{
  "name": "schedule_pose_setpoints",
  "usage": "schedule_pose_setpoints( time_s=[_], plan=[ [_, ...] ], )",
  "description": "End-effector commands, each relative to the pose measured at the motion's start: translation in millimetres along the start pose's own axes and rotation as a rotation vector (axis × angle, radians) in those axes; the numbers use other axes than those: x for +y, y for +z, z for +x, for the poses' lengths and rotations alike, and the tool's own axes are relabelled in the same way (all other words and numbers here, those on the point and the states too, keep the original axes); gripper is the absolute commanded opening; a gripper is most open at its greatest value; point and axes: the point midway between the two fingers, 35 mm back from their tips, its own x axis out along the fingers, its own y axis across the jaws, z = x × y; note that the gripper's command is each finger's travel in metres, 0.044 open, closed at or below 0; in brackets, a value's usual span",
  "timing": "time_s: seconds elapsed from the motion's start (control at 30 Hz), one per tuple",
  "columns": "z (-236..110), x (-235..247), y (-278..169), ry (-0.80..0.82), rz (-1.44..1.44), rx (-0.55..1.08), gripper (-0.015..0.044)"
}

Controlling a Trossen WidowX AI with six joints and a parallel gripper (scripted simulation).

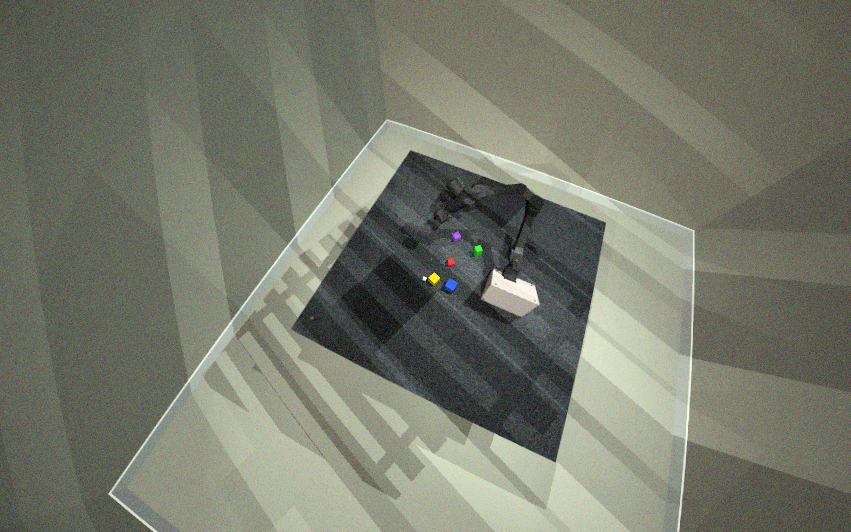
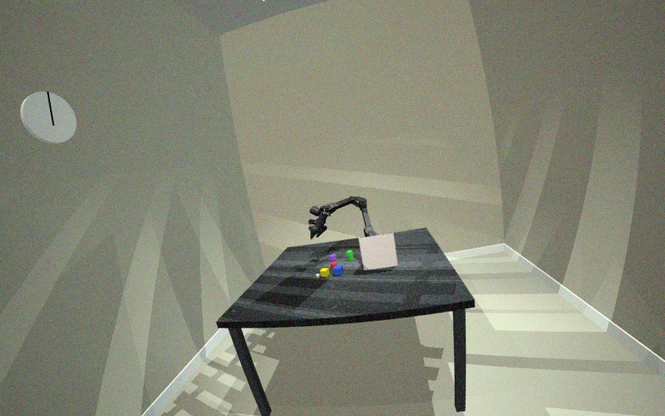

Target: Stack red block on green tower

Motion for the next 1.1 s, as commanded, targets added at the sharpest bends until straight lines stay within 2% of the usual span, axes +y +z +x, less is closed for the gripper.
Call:
schedule_pose_setpoints(
  time_s=[0.0, 0.37, 0.73, 0.97, 1.07],
  plan=[
    [17, 42, -56, 0.03, -0.24, 0.185, 0.044],
    [15, 90, -178, 0.044, -0.777, 0.579, 0.044],
    [14, 91, -184, 0.043, -0.803, 0.598, 0.044],
    [48, 83, -205, 0.041, -0.803, 0.598, 0.044],
    [52, 82, -210, 0.04, -0.803, 0.598, 0.044]
  ],
)
